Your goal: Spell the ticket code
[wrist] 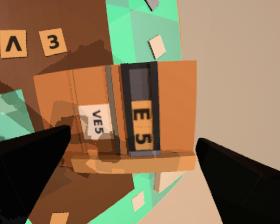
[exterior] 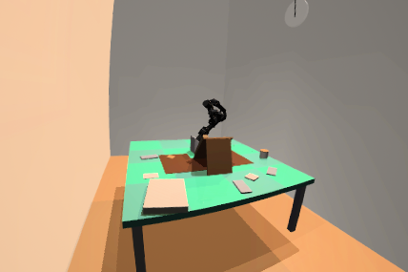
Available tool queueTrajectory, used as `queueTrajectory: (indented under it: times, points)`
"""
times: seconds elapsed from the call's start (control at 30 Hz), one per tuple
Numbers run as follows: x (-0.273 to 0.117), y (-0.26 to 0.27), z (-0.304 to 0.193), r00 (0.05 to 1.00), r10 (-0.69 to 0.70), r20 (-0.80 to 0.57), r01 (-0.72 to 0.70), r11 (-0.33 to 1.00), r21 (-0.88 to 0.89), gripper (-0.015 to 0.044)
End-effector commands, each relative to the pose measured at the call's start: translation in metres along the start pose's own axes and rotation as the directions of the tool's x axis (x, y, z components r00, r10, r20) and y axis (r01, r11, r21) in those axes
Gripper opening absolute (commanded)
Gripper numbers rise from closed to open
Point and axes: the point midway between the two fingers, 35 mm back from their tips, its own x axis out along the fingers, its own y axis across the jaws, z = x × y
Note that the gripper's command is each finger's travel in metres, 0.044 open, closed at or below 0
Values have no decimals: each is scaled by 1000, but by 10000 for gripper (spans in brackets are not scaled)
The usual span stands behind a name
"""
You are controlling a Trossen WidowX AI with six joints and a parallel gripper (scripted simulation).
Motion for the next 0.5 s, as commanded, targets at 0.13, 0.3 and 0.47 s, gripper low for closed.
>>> queueTrajectory:
  times: [0.13, 0.3, 0.47]
  points:
    - [-2, 6, 0, 1000, -26, 11, 27, 997, -67, 440]
    - [-2, 6, 0, 1000, -26, 11, 27, 997, -67, 440]
    - [7, 9, 4, 1000, 9, 13, -10, 999, 42, 361]
